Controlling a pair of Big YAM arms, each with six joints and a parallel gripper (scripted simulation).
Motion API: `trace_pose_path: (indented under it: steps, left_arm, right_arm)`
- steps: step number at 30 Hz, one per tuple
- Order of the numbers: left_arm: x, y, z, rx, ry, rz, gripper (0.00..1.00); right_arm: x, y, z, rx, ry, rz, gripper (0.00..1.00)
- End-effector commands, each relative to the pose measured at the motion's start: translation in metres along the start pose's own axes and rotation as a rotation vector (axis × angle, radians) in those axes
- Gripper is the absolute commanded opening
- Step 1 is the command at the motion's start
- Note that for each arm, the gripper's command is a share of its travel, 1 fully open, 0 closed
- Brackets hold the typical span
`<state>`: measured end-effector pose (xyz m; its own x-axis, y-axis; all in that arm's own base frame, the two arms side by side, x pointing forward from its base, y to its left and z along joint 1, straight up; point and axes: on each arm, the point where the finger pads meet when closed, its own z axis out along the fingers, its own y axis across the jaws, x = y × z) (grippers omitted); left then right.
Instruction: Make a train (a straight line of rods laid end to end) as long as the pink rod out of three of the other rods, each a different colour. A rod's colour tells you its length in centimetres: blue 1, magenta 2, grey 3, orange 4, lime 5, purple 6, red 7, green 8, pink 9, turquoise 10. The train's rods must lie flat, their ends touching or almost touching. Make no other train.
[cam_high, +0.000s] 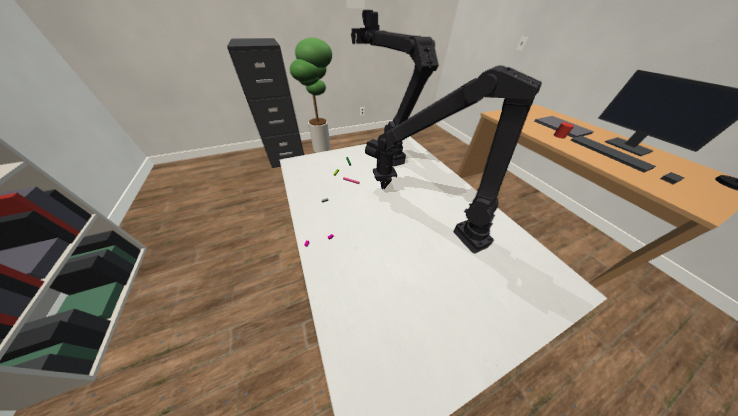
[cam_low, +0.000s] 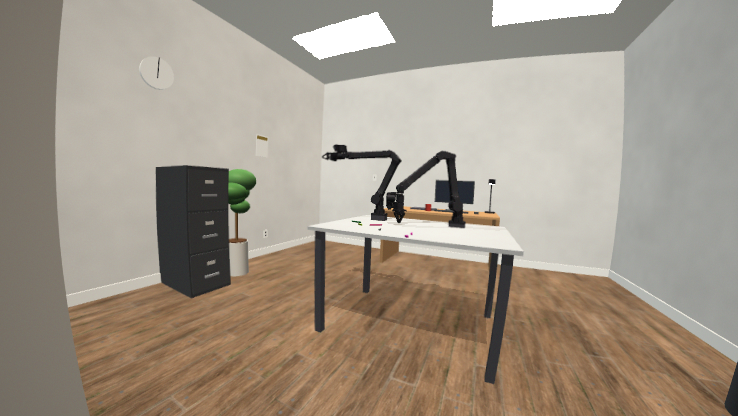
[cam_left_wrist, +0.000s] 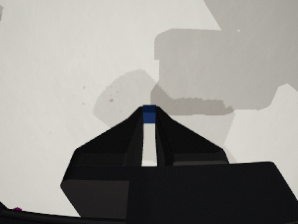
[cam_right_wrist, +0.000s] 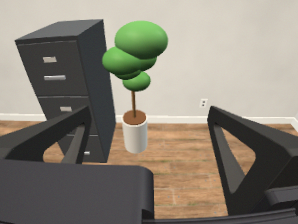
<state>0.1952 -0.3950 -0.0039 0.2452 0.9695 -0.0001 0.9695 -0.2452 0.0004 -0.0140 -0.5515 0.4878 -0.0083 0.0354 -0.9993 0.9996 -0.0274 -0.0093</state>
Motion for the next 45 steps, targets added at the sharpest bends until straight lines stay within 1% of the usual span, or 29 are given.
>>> trace_pose_path:
  steps: [1,45]
  left_arm:
    - [-0.0056,0.0063,-0.0076,-0.016,-0.019,-0.017,0.04]
    - [-0.0091,0.005,-0.0079,-0.016,-0.021,-0.027,0.04]
  right_arm:
    - [-0.0124,-0.0037,-0.0072,0.004,-0.035,0.009,1.0]
    - [-0.0124,-0.0037,-0.0072,0.004,-0.035,0.009,1.0]
